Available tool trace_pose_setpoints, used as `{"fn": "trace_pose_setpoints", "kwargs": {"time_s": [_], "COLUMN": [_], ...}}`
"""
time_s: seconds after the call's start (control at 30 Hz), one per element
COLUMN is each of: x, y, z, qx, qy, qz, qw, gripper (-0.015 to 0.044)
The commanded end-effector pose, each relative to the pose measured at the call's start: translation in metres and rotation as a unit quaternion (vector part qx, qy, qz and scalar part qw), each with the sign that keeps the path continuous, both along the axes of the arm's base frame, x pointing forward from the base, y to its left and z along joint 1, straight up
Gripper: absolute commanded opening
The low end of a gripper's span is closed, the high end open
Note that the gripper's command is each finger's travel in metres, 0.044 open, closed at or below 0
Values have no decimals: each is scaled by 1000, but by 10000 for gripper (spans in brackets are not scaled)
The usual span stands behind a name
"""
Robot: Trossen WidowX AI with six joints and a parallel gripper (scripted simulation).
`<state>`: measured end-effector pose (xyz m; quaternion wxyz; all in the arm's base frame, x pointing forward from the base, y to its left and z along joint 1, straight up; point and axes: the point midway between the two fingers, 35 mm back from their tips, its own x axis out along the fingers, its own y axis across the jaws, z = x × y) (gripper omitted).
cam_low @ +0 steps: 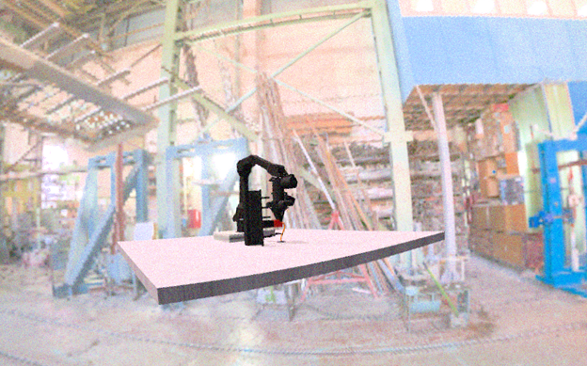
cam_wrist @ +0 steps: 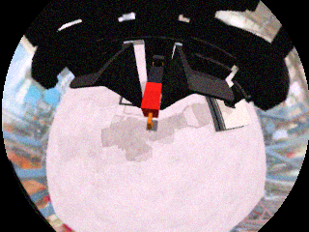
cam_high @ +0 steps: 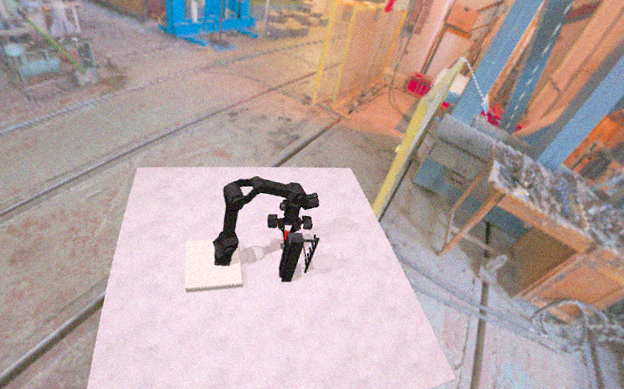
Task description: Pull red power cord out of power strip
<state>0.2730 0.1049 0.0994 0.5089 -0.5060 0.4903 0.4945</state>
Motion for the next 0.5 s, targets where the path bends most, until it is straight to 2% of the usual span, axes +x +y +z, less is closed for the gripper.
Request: {"fn": "trace_pose_setpoints", "kwargs": {"time_s": [0.0, 0.17, 0.3, 0.47], "x": [-2, -2, 0, -2], "y": [-3, -3, 19, 57], "z": [-2, -2, 3, 11], "qx": [1, 1, 3, 4], "qy": [1, 1, 1, 1], "qz": [2, 2, 2, 2], "qw": [1000, 1000, 1000, 1000], "gripper": [210, 341, 440, 440]}}
